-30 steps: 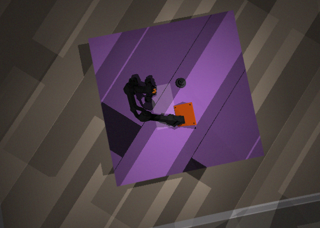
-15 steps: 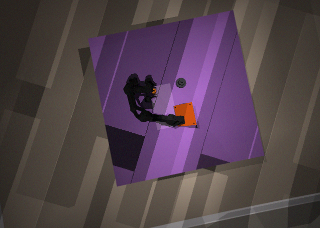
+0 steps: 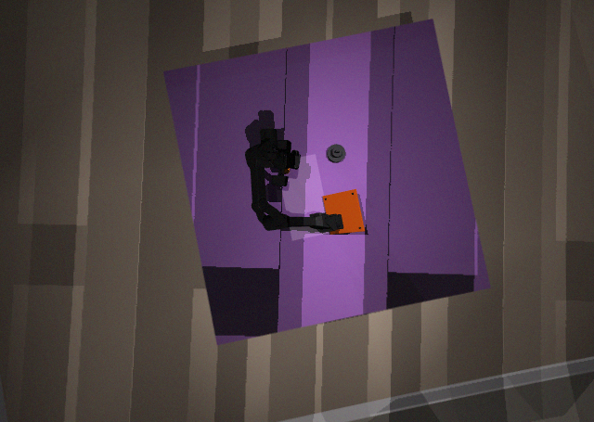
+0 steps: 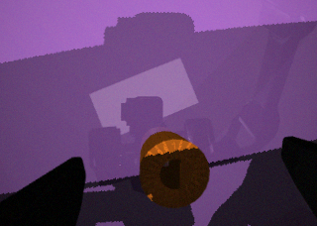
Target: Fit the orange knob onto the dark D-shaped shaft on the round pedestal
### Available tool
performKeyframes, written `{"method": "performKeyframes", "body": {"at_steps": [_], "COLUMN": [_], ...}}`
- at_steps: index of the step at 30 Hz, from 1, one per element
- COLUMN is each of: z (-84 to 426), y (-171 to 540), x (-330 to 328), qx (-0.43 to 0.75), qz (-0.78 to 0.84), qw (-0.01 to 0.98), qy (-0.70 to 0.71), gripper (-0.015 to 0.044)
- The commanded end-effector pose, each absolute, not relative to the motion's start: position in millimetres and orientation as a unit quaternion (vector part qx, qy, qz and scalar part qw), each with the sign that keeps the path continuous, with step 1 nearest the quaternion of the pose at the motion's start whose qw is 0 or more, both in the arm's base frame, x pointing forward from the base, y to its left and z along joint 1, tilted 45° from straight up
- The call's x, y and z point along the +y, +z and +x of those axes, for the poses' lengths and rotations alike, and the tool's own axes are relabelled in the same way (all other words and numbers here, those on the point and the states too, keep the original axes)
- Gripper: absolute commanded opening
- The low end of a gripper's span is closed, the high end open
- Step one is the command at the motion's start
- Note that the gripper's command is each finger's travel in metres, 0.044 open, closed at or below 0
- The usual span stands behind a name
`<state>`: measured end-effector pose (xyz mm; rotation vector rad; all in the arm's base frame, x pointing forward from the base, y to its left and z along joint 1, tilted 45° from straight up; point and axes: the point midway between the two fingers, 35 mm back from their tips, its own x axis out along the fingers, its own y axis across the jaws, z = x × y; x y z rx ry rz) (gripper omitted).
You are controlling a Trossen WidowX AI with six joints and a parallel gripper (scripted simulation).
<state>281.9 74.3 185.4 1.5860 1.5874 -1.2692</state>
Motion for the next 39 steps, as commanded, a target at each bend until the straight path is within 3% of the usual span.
{"method": "performKeyframes", "body": {"at_steps": [1, 12, 21, 29, 32, 39], "z": [282.3, 282.8, 282.7, 282.5, 282.5, 282.5], "y": [207.6, 212.6, 211.8, 211.1, 211.0, 211.0], "x": [58.6, 54.6, 53.9, 53.2, 53.0, 52.9], "qx": [0.610, 0.612, 0.700, 0.681, 0.656, 0.654], "qz": [0.656, 0.669, 0.541, 0.347, 0.282, 0.278], "qw": [0.232, 0.230, 0.457, 0.620, 0.652, 0.654], "qy": [-0.379, -0.355, -0.089, 0.180, 0.254, 0.259], "gripper": [0.0440, 0.0440, 0.0440, 0.0440, 0.0440, 0.0440]}}
